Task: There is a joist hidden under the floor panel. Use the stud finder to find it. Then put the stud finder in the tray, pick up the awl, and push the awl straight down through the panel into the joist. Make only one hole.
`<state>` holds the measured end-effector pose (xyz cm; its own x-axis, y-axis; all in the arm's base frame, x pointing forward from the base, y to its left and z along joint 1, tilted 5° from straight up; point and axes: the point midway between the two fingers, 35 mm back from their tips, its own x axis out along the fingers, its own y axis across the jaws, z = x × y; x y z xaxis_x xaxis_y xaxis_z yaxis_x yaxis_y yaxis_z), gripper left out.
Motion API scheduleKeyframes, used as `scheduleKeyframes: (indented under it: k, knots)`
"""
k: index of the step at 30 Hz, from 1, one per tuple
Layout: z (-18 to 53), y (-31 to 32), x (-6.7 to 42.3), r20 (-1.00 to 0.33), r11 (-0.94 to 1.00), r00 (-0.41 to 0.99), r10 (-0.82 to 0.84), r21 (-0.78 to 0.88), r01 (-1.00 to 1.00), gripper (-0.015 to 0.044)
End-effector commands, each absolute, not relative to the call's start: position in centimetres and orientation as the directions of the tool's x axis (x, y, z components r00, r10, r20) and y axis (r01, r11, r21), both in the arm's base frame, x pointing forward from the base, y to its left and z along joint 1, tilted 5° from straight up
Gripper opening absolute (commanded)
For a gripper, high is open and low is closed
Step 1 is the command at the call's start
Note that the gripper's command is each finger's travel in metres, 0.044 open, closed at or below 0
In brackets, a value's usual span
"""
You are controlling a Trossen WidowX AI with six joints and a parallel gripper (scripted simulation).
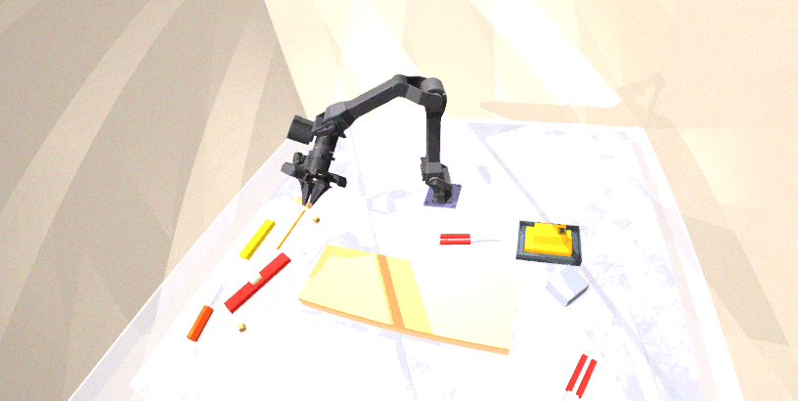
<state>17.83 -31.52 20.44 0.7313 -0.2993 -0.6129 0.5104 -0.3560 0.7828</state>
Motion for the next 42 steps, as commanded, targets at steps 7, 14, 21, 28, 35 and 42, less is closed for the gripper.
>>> scheduleKeyframes:
  k: [7,14,21,28,35,42]
  knots:
    - [22.5,-31.5,18.6,-0.496,-0.541,0.812,-0.308,0.793,0.280,0.0000]
    - [23.6,-31.3,18.9,-0.420,-0.663,0.857,-0.298,0.737,0.131,0.0000]
    - [24.7,-30.9,19.2,-0.346,-0.769,0.896,-0.279,0.639,0.007,0.0000]
    - [25.8,-30.3,19.4,-0.276,-0.859,0.928,-0.251,0.506,-0.082,0.0000]
    - [26.8,-29.6,19.5,-0.211,-0.928,0.954,-0.214,0.348,-0.131,0.0000]
    - [27.7,-28.7,19.4,-0.152,-0.974,0.974,-0.170,0.176,-0.142,0.0000]
